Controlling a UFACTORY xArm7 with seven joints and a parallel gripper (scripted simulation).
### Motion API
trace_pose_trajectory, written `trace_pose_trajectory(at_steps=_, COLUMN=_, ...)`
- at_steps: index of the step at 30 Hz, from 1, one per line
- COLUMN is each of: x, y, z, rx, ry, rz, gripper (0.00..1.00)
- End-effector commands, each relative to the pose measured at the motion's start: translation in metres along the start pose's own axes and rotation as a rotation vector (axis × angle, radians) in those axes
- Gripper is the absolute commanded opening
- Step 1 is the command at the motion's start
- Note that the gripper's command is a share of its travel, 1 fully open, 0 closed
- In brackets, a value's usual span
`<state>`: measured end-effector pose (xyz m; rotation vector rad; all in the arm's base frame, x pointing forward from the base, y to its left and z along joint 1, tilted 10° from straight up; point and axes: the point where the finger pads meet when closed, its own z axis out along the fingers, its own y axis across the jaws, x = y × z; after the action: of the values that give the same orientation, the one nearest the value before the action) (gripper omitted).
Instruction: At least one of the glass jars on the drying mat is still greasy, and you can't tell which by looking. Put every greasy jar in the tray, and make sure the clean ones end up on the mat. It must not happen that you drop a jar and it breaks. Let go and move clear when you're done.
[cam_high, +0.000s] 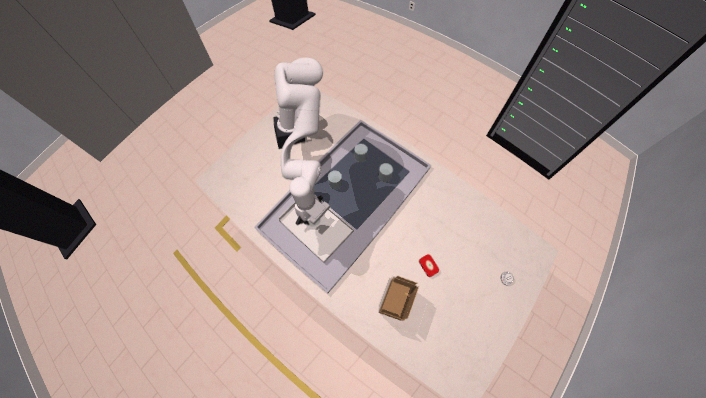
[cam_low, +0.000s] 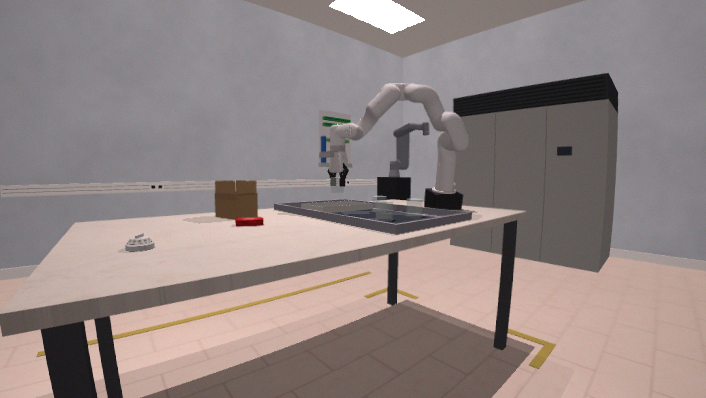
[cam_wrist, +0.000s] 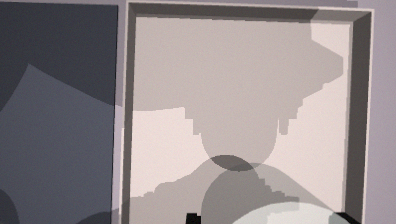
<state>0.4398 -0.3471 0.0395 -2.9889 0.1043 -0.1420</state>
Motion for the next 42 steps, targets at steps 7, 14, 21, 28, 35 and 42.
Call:
trace_pose_trajectory(at_steps=7, x=0.002, y=0.002, z=0.02, rx=-0.004, ry=0.005, rz=0.0, gripper=0.0)
trace_pose_trajectory(at_steps=14, x=0.002, y=0.002, z=0.038, rx=-0.004, ry=0.005, rz=0.0, gripper=0.0)
trace_pose_trajectory(at_steps=21, x=0.002, y=0.002, z=0.051, rx=-0.004, ry=0.005, rz=0.0, gripper=0.0)
trace_pose_trajectory(at_steps=28, x=0.002, y=0.002, z=0.053, rx=-0.004, ry=0.005, rz=0.0, gripper=0.0)
trace_pose_trajectory(at_steps=35, x=0.002, y=0.002, z=0.062, rx=-0.004, ry=0.005, rz=0.0, gripper=0.0)
trace_pose_trajectory(at_steps=42, x=0.002, y=0.002, z=0.068, rx=-0.004, ry=0.005, rz=0.0, gripper=0.0)
